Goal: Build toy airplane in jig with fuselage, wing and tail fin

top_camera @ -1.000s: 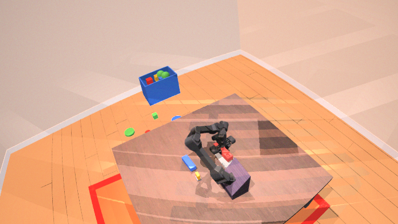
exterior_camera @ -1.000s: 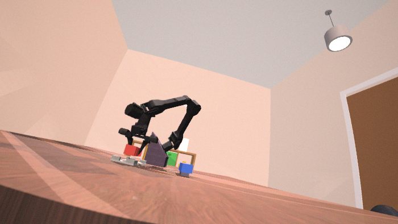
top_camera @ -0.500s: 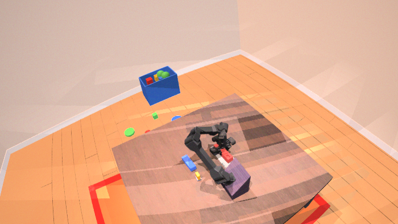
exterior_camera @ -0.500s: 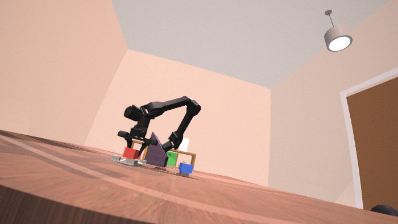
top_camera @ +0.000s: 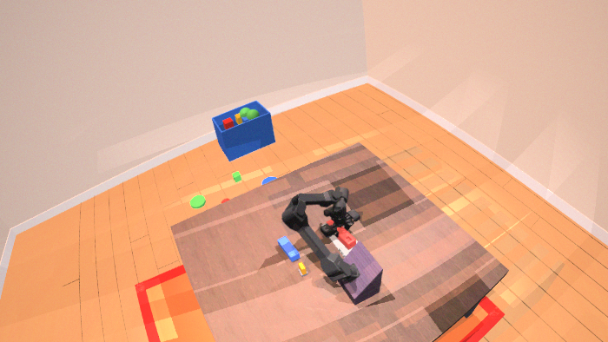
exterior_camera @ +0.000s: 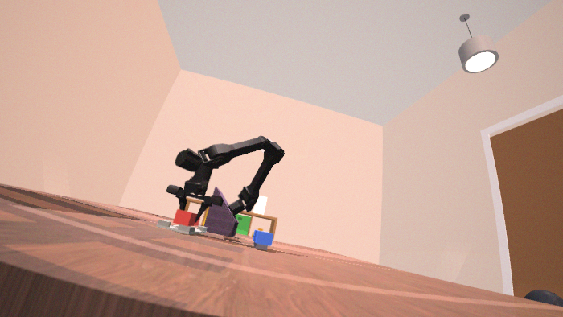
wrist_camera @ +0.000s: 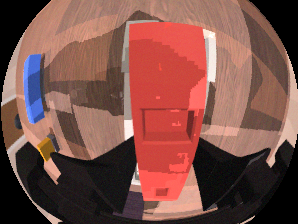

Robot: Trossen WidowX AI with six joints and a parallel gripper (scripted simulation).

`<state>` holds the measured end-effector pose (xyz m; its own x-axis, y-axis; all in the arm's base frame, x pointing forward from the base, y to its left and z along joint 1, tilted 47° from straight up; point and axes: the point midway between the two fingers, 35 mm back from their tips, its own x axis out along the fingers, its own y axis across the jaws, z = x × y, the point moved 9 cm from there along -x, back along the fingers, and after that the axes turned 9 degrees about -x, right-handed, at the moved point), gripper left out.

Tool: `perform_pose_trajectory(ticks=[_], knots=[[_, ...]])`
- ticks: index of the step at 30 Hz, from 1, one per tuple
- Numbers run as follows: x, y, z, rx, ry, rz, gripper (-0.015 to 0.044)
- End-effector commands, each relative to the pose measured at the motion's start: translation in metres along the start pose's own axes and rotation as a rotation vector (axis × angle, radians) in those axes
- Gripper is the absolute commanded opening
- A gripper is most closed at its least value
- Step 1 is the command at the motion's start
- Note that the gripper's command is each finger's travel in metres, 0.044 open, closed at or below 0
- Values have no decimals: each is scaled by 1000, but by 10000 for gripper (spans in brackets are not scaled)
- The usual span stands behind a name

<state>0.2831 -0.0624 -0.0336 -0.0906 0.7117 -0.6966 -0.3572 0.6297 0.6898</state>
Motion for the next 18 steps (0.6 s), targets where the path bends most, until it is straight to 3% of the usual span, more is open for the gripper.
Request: perform_pose_trajectory(ticks=[1,6,14,18], knots=[[0,0,0,-1,0,-1,320],[0,0,0,-1,0,-1,440],[-3,0,0,-1,-1,-1,440],[-61,-4,3,4,-2,-5,440]])
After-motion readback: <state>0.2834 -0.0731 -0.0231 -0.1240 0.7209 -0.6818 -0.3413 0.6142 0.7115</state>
